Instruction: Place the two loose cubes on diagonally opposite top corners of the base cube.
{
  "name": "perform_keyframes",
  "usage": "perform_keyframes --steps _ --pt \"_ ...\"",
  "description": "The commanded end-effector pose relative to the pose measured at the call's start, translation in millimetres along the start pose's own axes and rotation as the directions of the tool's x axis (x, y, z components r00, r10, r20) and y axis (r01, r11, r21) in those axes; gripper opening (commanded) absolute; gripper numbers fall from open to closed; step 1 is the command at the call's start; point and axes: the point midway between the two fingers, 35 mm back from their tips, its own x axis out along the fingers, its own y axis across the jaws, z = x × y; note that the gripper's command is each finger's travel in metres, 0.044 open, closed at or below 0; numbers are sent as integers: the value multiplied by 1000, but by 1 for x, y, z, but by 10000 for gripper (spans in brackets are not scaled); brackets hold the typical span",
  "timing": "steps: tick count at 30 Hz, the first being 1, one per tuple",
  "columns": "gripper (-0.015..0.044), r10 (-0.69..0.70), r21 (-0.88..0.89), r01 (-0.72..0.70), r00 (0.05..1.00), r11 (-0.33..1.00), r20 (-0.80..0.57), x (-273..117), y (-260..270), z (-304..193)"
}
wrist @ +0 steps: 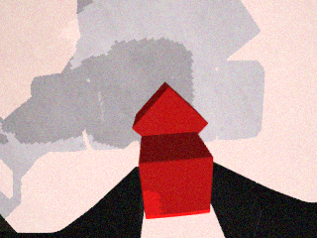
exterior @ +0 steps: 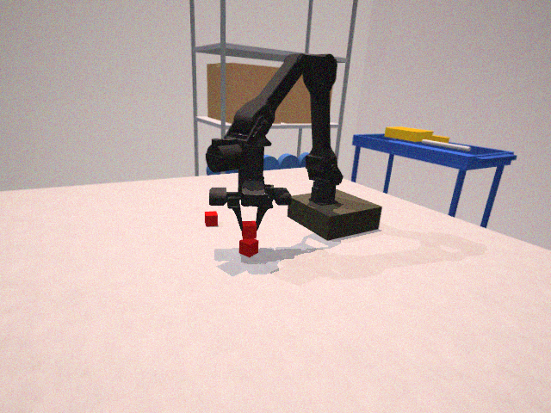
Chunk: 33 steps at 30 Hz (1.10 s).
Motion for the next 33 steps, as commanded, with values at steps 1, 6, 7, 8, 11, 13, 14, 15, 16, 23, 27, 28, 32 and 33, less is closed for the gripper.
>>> perform_keyframes --steps 1,6,7,8,11,13,14,15,16,23,27,28,32,33 --pt "105 -4 5 4 1000 1000 -1 1 -1 0" --pt "105 -4 4 4 1000 1000 -1 2 -1 0" --pt "105 -4 4 4 1000 1000 -1 2 -1 0" --pt "105 -4 4 4 1000 1000 -1 2 -1 0" --pt "105 -4 4 4 1000 1000 -1 2 -1 0" --pt "105 -4 4 4 1000 1000 -1 2 -1 0" --pt "105 -4 4 4 1000 1000 -1 2 -1 0" --pt "105 -4 4 4 1000 1000 -1 2 -1 0" --pt "131 -4 4 4 1000 1000 -1 2 -1 0" --pt "205 -4 4 4 1000 1000 -1 2 -1 0" --pt "205 0 1 0 1000 1000 0 -6 0 0" --pt "205 0 0 0 1000 1000 0 -8 0 0" --pt "205 0 0 0 1000 1000 0 -13 0 0" --pt "205 0 0 0 1000 1000 0 -15 0 0"
